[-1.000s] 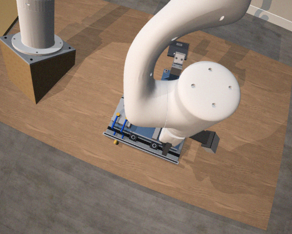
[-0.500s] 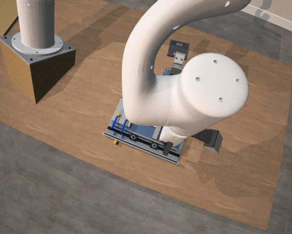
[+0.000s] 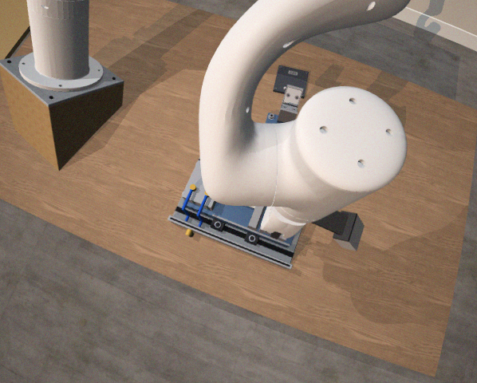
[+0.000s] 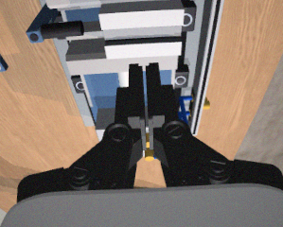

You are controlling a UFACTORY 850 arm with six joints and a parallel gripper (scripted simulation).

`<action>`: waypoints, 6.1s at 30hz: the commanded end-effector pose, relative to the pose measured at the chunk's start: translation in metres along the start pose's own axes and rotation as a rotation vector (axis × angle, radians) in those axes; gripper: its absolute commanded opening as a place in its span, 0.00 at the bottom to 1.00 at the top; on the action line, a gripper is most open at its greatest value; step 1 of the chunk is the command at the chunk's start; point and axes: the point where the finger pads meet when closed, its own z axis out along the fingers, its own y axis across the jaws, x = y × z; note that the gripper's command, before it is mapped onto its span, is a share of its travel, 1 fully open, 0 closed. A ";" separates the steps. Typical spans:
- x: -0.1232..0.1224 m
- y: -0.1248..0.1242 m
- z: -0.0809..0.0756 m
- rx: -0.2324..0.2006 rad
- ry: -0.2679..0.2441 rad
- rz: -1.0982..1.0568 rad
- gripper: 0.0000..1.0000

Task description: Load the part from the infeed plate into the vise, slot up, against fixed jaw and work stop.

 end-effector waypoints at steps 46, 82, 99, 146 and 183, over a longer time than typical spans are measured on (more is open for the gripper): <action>0.000 0.046 -0.001 -0.001 0.002 0.000 0.00; 0.000 0.046 0.006 -0.001 0.002 0.000 0.00; 0.000 0.046 0.027 -0.001 0.002 0.000 0.00; 0.000 0.046 0.051 -0.001 0.002 0.000 0.00; 0.001 0.046 0.052 -0.001 0.002 0.000 0.00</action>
